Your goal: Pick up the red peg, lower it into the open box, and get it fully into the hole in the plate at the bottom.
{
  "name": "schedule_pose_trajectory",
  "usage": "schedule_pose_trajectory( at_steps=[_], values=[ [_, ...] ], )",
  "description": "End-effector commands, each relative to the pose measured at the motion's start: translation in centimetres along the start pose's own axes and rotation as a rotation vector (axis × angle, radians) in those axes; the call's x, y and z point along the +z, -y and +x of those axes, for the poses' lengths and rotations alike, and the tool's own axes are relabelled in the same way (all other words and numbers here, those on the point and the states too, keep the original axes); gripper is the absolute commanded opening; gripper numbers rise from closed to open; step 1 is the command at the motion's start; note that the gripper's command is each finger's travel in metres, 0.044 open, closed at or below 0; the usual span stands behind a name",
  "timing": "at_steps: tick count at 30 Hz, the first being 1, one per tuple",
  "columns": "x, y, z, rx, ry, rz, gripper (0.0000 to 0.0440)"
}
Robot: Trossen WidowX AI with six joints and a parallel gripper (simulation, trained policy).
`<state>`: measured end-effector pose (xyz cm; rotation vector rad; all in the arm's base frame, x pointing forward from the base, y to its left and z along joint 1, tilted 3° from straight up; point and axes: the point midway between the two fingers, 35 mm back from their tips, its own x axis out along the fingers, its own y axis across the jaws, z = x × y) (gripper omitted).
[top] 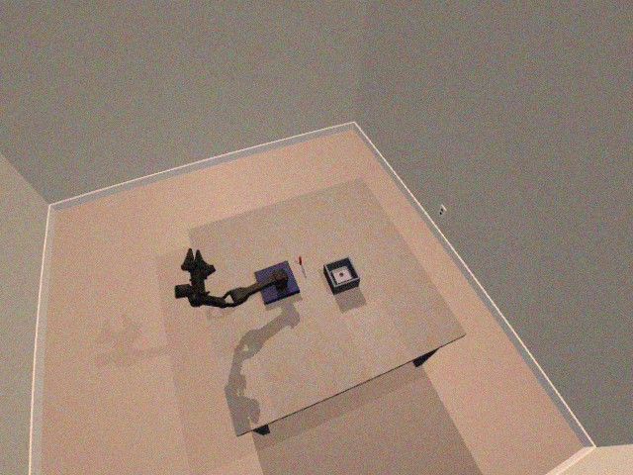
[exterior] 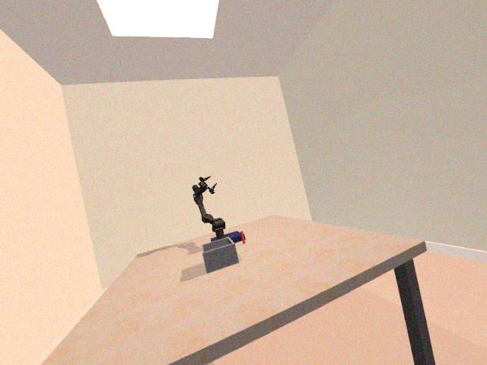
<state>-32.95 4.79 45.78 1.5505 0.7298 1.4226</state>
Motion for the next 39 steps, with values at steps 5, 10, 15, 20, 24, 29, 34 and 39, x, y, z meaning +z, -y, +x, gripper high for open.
schedule_pose_trajectory(
  at_steps=[5, 10, 15, 20, 24, 29, 34, 39],
  values=[
    [4.4, -0.6, 2.5, -0.017, 0.108, 0.058, 0.0440],
    [10.7, -0.8, 5.2, -0.068, 0.226, 0.176, 0.0440],
    [17.3, -0.3, 7.4, -0.122, 0.350, 0.286, 0.0440],
    [23.1, 1.4, 8.9, -0.191, 0.469, 0.394, 0.0440],
    [27.4, 3.4, 9.6, -0.254, 0.560, 0.480, 0.0440],
    [32.3, 6.5, 10.0, -0.342, 0.669, 0.584, 0.0440],
    [36.6, 10.0, 9.9, -0.440, 0.772, 0.688, 0.0440],
    [40.3, 14.0, 9.3, -0.549, 0.866, 0.788, 0.0440]
  ],
)
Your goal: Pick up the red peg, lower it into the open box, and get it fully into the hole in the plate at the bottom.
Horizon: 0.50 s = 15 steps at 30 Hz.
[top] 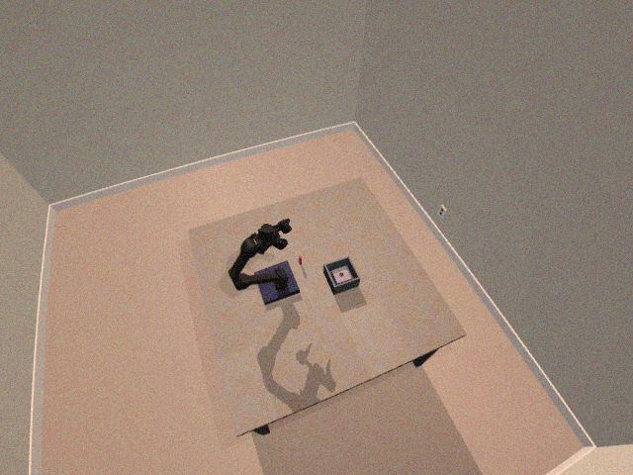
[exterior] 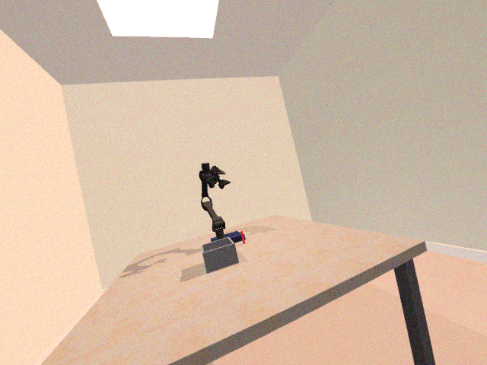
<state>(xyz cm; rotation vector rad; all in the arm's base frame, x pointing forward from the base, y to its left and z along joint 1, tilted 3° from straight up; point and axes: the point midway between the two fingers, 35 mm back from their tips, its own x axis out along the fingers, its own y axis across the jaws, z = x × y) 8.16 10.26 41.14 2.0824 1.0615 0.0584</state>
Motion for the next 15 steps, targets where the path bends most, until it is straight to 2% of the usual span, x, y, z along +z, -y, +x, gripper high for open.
schedule_pose_trajectory(
  at_steps=[1, 15],
  values=[
    [2.5, 0.0, 2.5, -0.070, 0.075, 0.050, 0.0440],
    [13.3, 4.1, 10.9, -0.402, 0.411, 0.171, 0.0440]
  ],
)
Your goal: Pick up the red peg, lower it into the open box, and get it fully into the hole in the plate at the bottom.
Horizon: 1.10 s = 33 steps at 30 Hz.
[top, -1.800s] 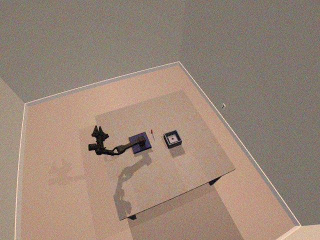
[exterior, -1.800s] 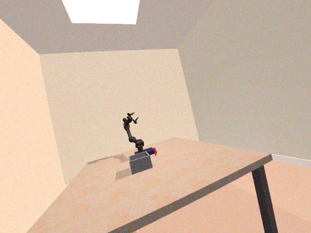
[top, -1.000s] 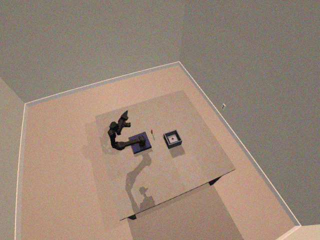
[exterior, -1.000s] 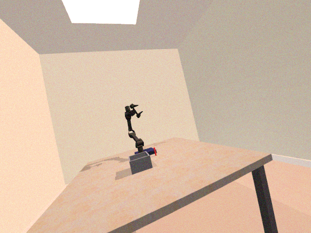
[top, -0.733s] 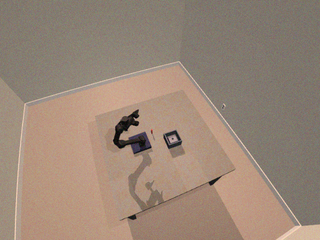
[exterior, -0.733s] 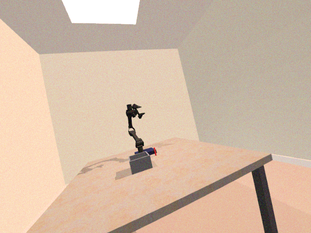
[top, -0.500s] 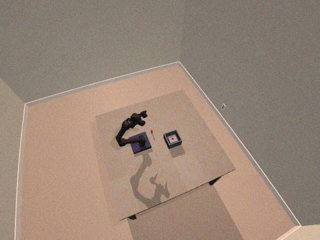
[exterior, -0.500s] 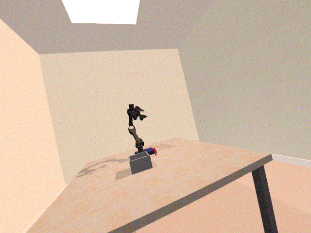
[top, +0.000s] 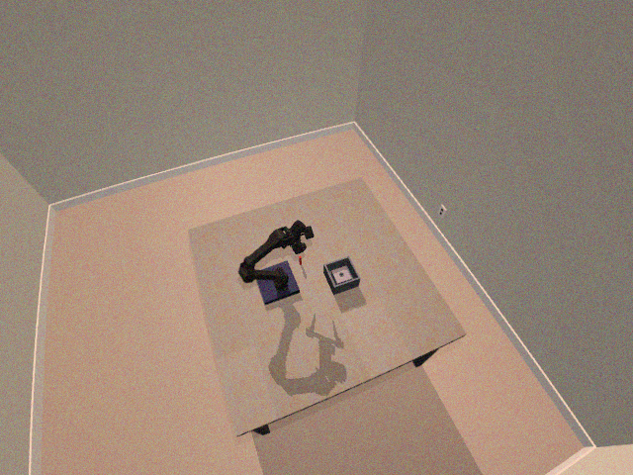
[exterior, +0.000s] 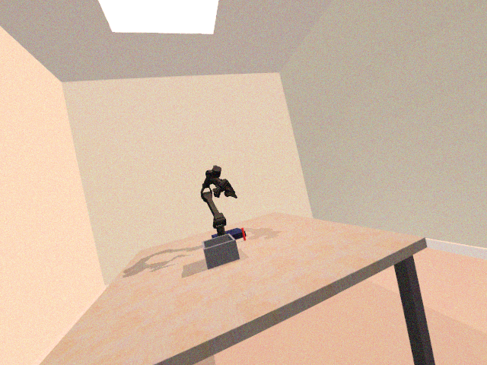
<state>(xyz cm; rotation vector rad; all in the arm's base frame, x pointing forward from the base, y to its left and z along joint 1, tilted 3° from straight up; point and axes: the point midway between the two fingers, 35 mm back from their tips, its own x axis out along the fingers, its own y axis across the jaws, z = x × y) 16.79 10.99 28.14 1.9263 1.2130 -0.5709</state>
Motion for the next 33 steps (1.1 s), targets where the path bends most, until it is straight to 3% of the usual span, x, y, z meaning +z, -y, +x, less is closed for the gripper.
schedule_pose_trajectory(
  at_steps=[1, 18, 33],
  values=[
    [1.8, 0.4, 2.5, -0.076, 0.084, 0.000, 0.0440],
    [9.1, 5.9, 11.9, -0.411, 0.421, -0.295, 0.0440],
    [13.0, 9.1, 17.7, -0.439, 0.472, -0.520, 0.0440]
  ],
)
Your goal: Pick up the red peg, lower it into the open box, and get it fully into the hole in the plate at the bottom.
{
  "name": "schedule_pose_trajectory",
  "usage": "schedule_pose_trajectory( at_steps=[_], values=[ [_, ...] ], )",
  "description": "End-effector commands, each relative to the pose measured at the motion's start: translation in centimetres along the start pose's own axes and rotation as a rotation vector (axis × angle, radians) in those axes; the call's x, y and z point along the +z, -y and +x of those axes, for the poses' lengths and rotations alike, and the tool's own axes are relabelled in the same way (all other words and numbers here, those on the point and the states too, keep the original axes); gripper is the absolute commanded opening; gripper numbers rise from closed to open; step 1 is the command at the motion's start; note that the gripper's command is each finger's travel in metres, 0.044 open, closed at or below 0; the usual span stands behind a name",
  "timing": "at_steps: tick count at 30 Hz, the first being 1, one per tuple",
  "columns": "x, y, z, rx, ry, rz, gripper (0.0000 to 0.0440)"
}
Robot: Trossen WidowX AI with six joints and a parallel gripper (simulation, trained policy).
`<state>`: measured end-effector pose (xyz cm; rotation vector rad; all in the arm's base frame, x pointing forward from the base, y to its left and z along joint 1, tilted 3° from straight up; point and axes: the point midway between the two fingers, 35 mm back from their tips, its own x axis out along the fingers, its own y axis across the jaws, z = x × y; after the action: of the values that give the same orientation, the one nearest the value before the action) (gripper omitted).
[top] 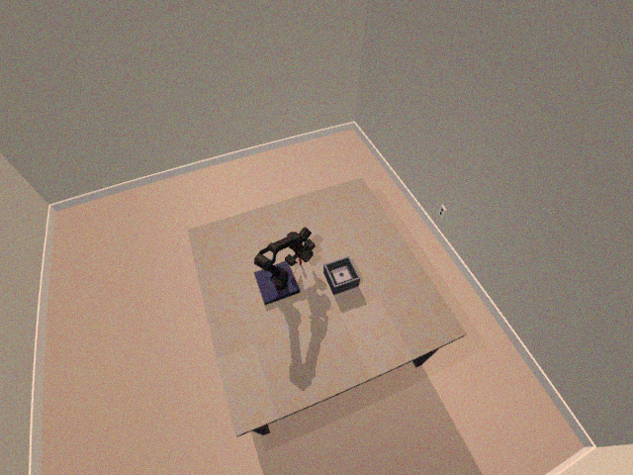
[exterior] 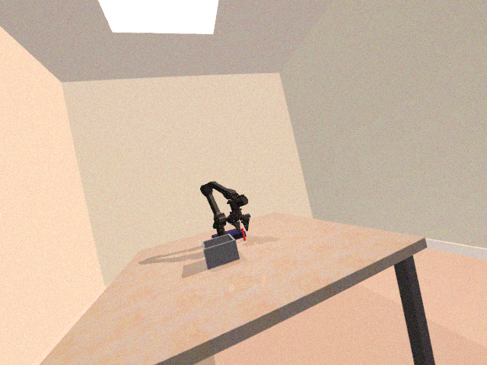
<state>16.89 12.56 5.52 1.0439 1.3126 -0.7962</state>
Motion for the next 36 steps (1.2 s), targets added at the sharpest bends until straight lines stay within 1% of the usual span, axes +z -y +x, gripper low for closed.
schedule_pose_trajectory(
  at_steps=[1, 4, 5, 6, 20, 22, 28, 36],
  values=[
    [0.1, 0.3, 1.5, 0.003, 0.015, -0.024, 0.0440],
    [0.0, 0.4, 2.4, 0.010, 0.020, -0.036, 0.0434],
    [0.0, 0.4, 2.7, 0.011, 0.021, -0.037, 0.0424],
    [0.0, 0.5, 3.0, 0.010, 0.021, -0.037, 0.0404],
    [-0.2, 0.8, 3.4, -0.040, -0.037, -0.084, 0.0041],
    [-0.1, 0.7, 3.5, -0.044, -0.043, -0.088, 0.0000],
    [0.7, -1.1, 1.7, 0.013, 0.008, -0.148, 0.0000],
    [2.3, -3.6, -1.5, 0.073, 0.088, -0.219, 0.0000]
  ],
)
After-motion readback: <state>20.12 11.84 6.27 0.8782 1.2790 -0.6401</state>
